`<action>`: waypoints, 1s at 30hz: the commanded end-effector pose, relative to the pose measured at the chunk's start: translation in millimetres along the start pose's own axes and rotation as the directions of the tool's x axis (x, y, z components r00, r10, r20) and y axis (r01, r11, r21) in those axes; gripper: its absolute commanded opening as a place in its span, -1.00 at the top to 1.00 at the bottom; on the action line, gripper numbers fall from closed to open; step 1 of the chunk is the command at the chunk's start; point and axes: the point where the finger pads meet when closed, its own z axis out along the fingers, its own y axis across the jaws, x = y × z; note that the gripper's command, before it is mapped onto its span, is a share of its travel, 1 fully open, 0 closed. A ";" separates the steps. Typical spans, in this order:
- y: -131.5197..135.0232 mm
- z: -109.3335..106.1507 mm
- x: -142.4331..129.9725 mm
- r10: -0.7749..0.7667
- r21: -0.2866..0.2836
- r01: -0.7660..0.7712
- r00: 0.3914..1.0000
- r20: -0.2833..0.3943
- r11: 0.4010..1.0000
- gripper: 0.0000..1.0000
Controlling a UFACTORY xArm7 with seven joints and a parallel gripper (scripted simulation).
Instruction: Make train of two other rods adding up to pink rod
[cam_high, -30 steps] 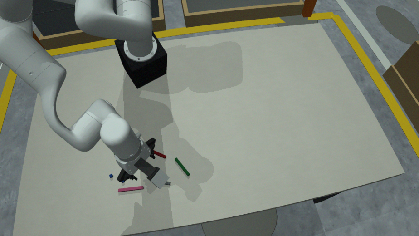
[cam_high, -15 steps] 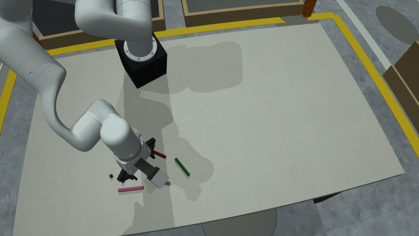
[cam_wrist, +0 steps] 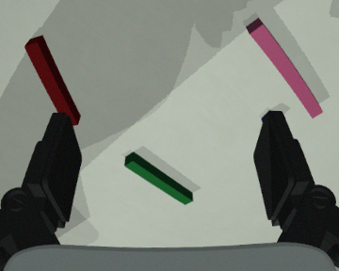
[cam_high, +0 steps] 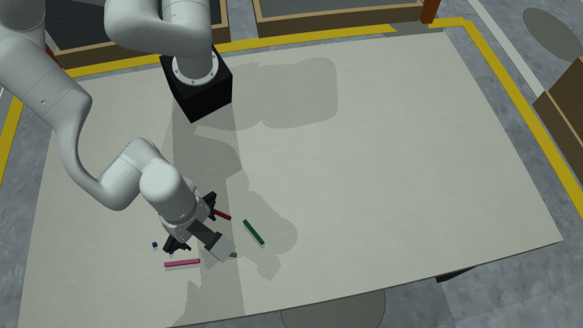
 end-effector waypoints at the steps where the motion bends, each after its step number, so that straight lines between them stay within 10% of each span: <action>1: 0.8 -0.8 0.7 -0.001 -0.002 0.001 1.000 -0.001 1.000 -1.00; 10: 1.9 -0.8 -0.3 0.005 -0.002 -0.005 1.000 -0.001 1.000 -1.00; 26: 88.6 -9.7 -100.1 0.466 0.000 -0.466 0.885 -0.004 0.885 -1.00; 27: 88.6 -9.7 -100.1 0.466 0.000 -0.466 0.885 -0.004 0.885 0.51; 30: 88.6 -9.7 -100.1 0.466 0.000 -0.466 0.885 -0.004 0.885 0.51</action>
